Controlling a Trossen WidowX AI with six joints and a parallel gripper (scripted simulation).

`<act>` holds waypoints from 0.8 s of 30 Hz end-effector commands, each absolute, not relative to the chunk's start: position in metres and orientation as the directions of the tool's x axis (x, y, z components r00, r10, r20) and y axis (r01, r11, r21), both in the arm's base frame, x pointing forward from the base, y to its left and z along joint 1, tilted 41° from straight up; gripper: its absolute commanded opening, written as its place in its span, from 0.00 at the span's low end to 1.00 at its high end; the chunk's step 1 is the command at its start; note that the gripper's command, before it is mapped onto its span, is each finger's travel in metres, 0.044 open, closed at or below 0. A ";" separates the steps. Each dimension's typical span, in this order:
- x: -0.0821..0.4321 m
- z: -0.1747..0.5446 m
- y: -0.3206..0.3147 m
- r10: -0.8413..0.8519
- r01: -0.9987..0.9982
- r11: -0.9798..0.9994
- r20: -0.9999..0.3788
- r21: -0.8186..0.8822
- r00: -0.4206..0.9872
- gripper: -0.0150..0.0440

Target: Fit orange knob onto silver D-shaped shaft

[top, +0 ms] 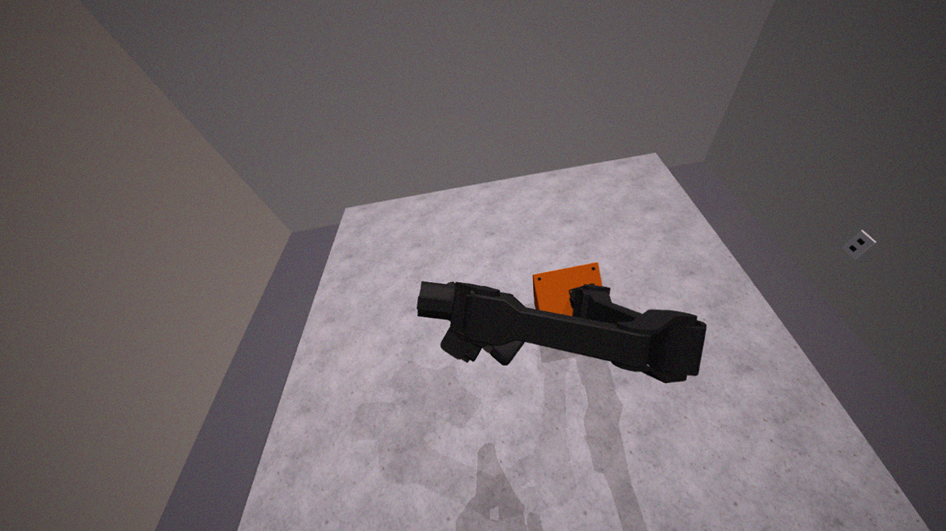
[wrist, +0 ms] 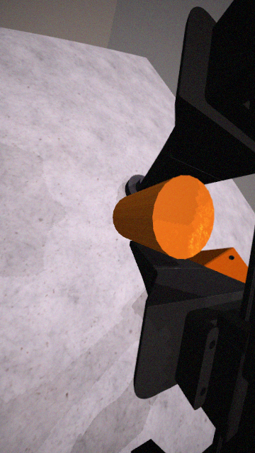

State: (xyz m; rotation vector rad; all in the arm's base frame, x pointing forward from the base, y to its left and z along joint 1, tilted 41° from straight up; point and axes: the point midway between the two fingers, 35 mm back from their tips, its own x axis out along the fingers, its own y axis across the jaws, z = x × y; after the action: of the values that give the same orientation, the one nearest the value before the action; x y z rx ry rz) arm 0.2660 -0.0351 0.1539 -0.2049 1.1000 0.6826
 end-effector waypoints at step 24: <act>0.286 0.101 -0.003 0.625 -0.664 0.618 -0.775 0.421 0.091 0.25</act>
State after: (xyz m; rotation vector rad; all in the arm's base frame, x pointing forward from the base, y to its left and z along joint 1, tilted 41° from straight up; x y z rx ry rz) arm 0.2831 -0.0108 0.1127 -0.0506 1.1282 0.9561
